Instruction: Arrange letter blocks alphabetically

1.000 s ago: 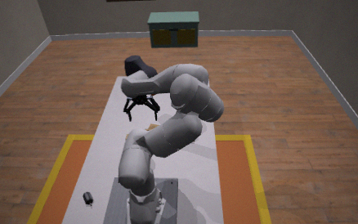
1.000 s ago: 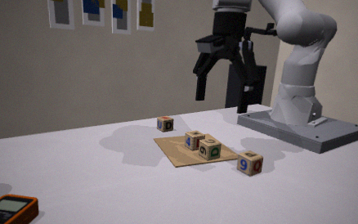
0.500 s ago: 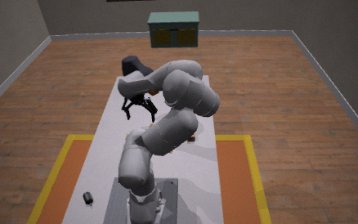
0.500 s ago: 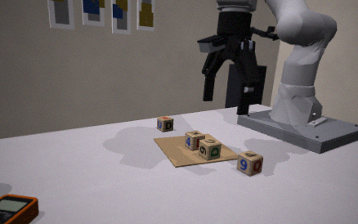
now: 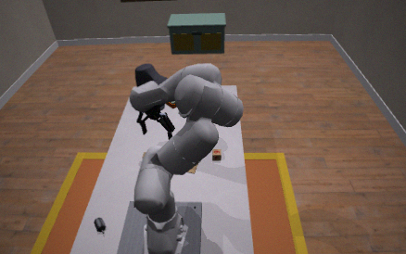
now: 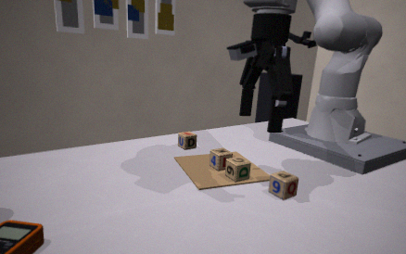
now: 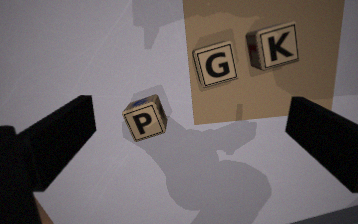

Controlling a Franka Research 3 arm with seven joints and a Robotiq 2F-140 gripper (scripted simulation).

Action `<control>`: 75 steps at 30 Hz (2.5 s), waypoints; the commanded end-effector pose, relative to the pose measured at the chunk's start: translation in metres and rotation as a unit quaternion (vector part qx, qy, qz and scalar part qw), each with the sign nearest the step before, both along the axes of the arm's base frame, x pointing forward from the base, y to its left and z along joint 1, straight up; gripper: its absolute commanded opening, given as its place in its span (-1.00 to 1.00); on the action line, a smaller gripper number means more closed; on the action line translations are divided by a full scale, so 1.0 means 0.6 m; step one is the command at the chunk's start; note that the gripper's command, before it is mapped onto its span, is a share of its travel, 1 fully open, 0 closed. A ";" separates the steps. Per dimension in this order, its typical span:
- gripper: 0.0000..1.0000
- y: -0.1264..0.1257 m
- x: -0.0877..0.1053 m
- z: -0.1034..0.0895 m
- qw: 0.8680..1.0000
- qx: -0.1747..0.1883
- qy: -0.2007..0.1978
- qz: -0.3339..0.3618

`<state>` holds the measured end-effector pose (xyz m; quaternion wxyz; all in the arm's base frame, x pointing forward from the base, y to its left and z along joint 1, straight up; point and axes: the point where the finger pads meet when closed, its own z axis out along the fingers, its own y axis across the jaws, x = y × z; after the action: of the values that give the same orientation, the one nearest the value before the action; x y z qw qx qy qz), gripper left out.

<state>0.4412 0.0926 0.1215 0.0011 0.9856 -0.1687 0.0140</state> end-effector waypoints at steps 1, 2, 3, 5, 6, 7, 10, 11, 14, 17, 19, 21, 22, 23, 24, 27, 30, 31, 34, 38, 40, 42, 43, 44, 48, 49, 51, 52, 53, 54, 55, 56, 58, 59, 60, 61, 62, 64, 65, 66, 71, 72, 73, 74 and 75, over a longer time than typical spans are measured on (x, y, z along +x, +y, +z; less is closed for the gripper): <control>1.00 0.010 0.001 0.001 0.998 0.006 -0.005 -0.062; 1.00 0.010 0.001 0.001 0.998 0.006 -0.005 -0.062; 1.00 0.014 0.000 0.001 0.997 0.007 -0.004 -0.080; 1.00 0.016 -0.001 0.000 0.996 0.007 -0.004 -0.094; 1.00 0.018 -0.001 0.000 0.995 0.007 -0.004 -0.101; 1.00 0.019 -0.002 0.000 0.994 0.008 -0.004 -0.108; 1.00 0.023 -0.003 -0.001 0.992 0.008 -0.004 -0.129; 1.00 0.024 -0.004 -0.001 0.991 0.008 -0.004 -0.135; 1.00 0.028 -0.005 -0.002 0.988 0.009 -0.003 -0.156; 1.00 0.033 -0.007 -0.003 0.984 0.009 -0.003 -0.177; 1.00 0.033 -0.007 -0.003 0.984 0.009 -0.003 -0.177; 1.00 0.037 -0.009 -0.005 0.979 0.010 -0.002 -0.202; 1.00 0.039 -0.009 -0.005 0.978 0.010 -0.002 -0.209; 1.00 0.040 -0.010 -0.005 0.976 0.010 -0.002 -0.216; 1.00 0.042 -0.010 -0.006 0.975 0.010 -0.002 -0.223; 1.00 0.046 -0.012 -0.007 0.970 0.010 -0.001 -0.244; 1.00 0.050 -0.013 -0.008 0.964 0.011 -0.001 -0.265; 1.00 0.051 -0.014 -0.009 0.962 0.011 -0.001 -0.272; 1.00 0.055 -0.016 -0.010 0.956 0.011 0.000 -0.292; 1.00 0.060 -0.018 -0.012 0.948 0.011 0.000 -0.317; 1.00 0.063 -0.019 -0.013 0.944 0.012 0.001 -0.331; 1.00 0.065 -0.020 -0.014 0.939 0.012 0.001 -0.345; 1.00 0.067 -0.021 -0.015 0.936 0.012 0.001 -0.351; 1.00 0.068 -0.022 -0.015 0.934 0.012 0.001 -0.358; 1.00 0.073 -0.024 -0.018 0.923 0.012 0.002 -0.385; 1.00 0.075 -0.025 -0.018 0.920 0.012 0.002 -0.392; 1.00 0.077 -0.026 -0.019 0.914 0.012 0.003 -0.405; 1.00 0.077 -0.026 -0.019 0.914 0.012 0.003 -0.405; 1.00 0.077 -0.026 -0.019 0.914 0.012 0.003 -0.405; 1.00 0.081 -0.028 -0.021 0.906 0.012 0.003 -0.422; 1.00 0.082 -0.029 -0.022 0.903 0.012 0.003 -0.429; 1.00 0.083 -0.029 -0.022 0.900 0.012 0.004 -0.436; 1.00 0.086 -0.031 -0.024 0.894 0.012 0.004 -0.449; 1.00 0.087 -0.031 -0.024 0.890 0.012 0.004 -0.455; 1.00 0.088 -0.032 -0.025 0.887 0.012 0.004 -0.461; 1.00 0.090 -0.033 -0.026 0.884 0.012 0.005 -0.468; 1.00 0.091 -0.034 -0.026 0.880 0.012 0.005 -0.474; 1.00 0.093 -0.035 -0.028 0.873 0.011 0.005 -0.487; 1.00 0.095 -0.036 -0.028 0.870 0.011 0.005 -0.493; 1.00 0.096 -0.036 -0.029 0.866 0.011 0.005 -0.499; 1.00 0.102 -0.040 -0.032 0.849 0.011 0.006 -0.528; 1.00 0.103 -0.041 -0.033 0.846 0.011 0.006 -0.534; 1.00 0.104 -0.041 -0.034 0.842 0.011 0.007 -0.540; 1.00 0.105 -0.042 -0.035 0.838 0.010 0.007 -0.546; 1.00 0.107 -0.043 -0.036 0.834 0.010 0.007 -0.552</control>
<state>0.4159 0.1527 0.1014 0.0036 0.7702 -0.6378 0.0002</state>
